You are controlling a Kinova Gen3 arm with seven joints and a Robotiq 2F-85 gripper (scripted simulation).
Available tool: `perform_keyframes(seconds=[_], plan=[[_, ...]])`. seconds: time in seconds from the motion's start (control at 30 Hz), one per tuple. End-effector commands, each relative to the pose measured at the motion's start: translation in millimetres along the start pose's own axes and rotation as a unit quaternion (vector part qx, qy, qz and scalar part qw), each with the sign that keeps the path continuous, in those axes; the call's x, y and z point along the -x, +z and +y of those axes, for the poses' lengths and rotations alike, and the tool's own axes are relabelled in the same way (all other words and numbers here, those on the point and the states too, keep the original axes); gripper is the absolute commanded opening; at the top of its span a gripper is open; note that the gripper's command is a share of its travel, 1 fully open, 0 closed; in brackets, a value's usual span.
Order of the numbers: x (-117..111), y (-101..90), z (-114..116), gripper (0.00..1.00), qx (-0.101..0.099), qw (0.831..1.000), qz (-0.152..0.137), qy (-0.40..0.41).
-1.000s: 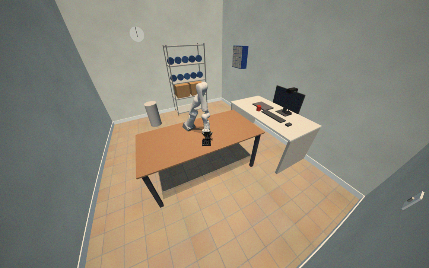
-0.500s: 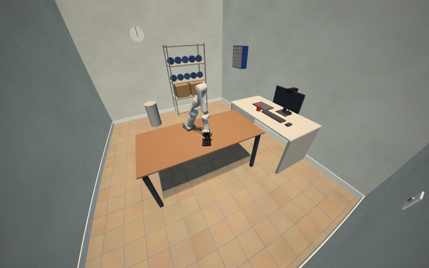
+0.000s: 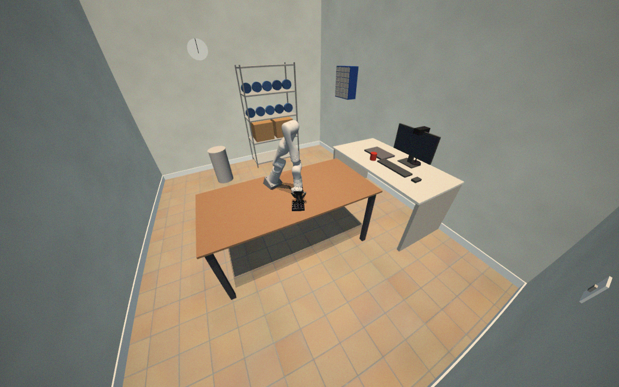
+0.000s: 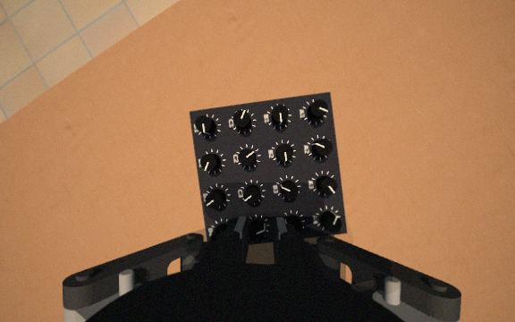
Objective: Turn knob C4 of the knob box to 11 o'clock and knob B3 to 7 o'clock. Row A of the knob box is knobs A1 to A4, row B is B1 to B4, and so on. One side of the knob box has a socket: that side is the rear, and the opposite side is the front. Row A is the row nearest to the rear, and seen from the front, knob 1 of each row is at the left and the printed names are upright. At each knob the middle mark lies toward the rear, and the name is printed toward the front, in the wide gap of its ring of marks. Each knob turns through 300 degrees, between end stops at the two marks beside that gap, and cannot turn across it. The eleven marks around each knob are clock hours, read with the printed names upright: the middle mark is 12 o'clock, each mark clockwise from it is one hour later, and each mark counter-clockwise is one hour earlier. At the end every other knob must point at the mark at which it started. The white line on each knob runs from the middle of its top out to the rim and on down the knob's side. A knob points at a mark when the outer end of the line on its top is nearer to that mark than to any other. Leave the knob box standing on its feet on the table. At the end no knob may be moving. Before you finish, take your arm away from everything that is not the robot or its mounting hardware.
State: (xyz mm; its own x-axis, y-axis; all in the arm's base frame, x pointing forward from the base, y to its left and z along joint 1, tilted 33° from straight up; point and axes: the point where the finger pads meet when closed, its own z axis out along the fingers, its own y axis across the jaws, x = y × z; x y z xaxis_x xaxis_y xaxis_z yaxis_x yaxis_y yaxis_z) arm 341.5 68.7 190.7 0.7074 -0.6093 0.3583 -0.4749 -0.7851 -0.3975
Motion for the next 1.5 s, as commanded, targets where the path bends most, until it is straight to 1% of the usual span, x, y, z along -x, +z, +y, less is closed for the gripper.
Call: perform_keyframes(seconds=[0.0, 0.73, 0.77, 1.47], plan=[[1.2, 1.0, 0.2, 0.19, 0.002, 1.000, 0.006, -0.001], [1.2, 1.0, 0.2, 0.19, 0.002, 1.000, 0.006, -0.001], [1.2, 1.0, 0.2, 0.08, 0.002, 1.000, 0.006, -0.001], [1.2, 1.0, 0.2, 0.08, 0.002, 1.000, 0.006, -0.001]])
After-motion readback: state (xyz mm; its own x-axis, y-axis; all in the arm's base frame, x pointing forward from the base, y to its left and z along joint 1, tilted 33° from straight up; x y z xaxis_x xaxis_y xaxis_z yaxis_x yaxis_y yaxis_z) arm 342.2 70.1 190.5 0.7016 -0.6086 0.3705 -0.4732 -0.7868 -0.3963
